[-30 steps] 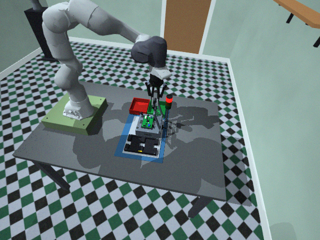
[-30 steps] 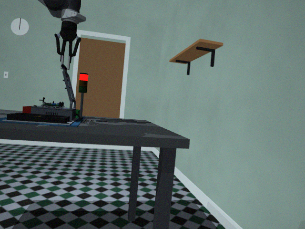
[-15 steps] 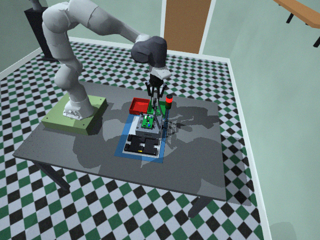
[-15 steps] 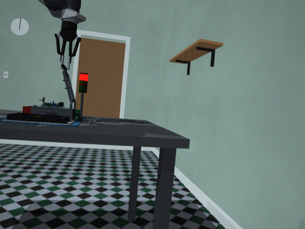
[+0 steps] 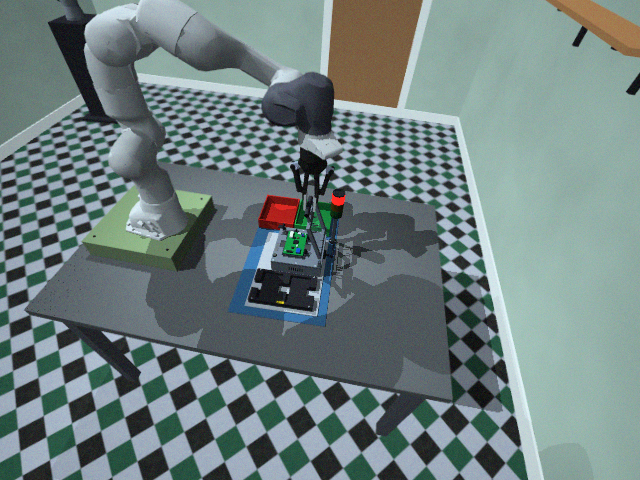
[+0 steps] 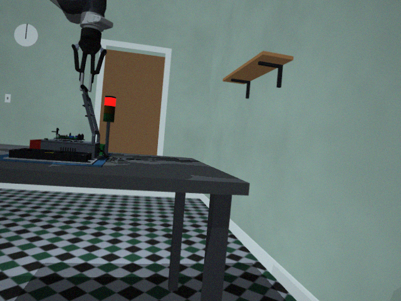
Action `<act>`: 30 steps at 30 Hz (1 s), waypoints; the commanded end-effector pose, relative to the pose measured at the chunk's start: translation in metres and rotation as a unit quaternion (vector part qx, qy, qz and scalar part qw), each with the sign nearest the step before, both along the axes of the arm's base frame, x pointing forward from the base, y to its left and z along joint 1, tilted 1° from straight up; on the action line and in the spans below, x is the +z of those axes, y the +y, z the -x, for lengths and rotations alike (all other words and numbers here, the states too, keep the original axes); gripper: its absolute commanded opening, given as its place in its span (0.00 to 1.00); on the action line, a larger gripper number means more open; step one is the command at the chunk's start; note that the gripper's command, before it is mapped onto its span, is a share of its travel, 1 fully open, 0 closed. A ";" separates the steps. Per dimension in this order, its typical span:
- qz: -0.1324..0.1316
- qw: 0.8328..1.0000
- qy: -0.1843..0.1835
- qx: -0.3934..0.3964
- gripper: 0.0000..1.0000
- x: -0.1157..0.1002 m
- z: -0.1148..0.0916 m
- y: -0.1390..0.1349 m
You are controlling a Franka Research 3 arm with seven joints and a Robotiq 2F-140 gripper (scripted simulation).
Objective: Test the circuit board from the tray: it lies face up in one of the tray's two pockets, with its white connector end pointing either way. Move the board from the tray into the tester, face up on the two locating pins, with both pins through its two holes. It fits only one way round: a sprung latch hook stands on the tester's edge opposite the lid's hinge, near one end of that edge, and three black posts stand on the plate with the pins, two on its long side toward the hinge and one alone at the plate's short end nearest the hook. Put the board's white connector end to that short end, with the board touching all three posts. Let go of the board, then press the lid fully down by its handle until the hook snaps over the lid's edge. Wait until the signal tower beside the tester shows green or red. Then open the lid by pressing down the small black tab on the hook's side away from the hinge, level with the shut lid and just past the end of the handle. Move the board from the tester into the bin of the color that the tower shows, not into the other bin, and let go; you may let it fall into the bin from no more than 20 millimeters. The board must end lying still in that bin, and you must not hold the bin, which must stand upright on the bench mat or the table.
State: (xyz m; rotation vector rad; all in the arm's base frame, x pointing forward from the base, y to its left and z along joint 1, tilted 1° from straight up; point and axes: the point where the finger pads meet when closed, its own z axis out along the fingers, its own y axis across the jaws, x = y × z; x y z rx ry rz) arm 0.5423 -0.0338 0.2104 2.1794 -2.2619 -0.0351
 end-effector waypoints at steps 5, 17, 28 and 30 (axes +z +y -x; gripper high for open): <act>0.000 1.000 -0.005 0.001 0.16 0.001 -0.004 -0.002; 0.000 1.000 -0.005 0.001 0.16 0.001 -0.004 -0.002; 0.000 1.000 -0.005 0.001 0.16 -0.001 -0.001 -0.001; 0.000 1.000 -0.005 0.001 0.16 -0.002 -0.001 -0.001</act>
